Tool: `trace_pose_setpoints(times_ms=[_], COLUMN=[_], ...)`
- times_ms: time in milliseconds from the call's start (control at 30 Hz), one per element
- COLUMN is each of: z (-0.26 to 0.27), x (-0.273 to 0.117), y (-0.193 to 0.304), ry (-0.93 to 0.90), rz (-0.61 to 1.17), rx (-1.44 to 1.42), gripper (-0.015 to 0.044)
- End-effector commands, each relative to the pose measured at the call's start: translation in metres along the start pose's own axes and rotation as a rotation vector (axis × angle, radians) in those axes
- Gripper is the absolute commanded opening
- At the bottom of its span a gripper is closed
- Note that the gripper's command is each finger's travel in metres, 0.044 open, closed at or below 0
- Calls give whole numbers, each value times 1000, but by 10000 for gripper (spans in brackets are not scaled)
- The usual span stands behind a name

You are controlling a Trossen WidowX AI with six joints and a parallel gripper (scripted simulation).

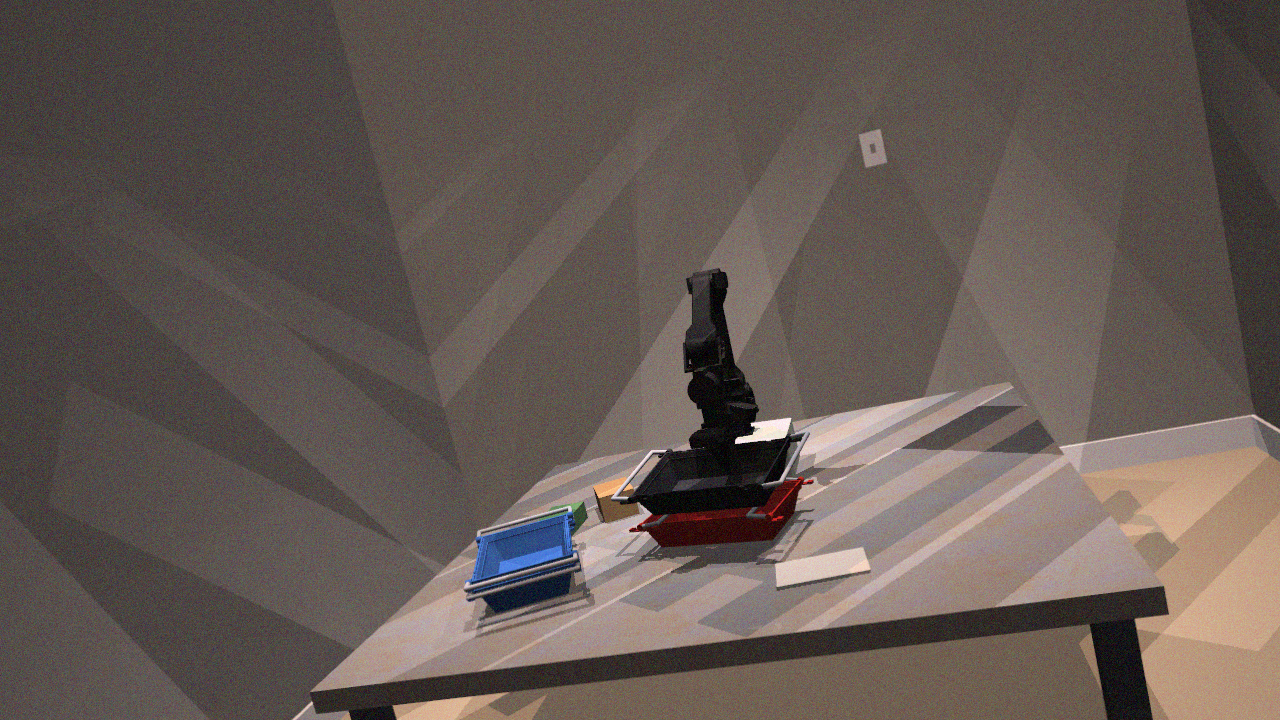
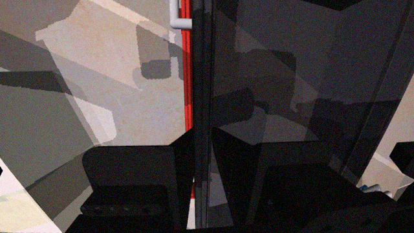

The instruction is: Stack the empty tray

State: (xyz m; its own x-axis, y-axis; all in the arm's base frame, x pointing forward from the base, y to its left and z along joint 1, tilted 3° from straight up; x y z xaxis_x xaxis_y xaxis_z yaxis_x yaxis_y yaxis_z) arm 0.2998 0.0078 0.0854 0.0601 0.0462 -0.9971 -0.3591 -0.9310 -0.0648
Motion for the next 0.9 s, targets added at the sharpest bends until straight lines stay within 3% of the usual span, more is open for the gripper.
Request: trace_pose_setpoints(times_ms=[0, 867], z=[4, 7], x=[4, 13], y=[1, 1], ry=[-19, -19], rz=[1, 1], rx=[0, 0], gripper=[0, 0])
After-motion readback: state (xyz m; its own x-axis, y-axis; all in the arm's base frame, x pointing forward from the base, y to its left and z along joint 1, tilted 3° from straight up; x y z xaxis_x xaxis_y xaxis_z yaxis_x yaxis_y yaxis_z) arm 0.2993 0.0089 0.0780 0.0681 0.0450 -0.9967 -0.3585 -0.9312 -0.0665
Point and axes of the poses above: the point midway between the two fingers, 35 mm back from their tips, its own x axis out along the fingers, its own z axis across the jaws, y = z × x, the point moved 4 cm from there along -x, back along the fingers, and after that the axes turned 7 degrees about x, right-handed, at the moved point
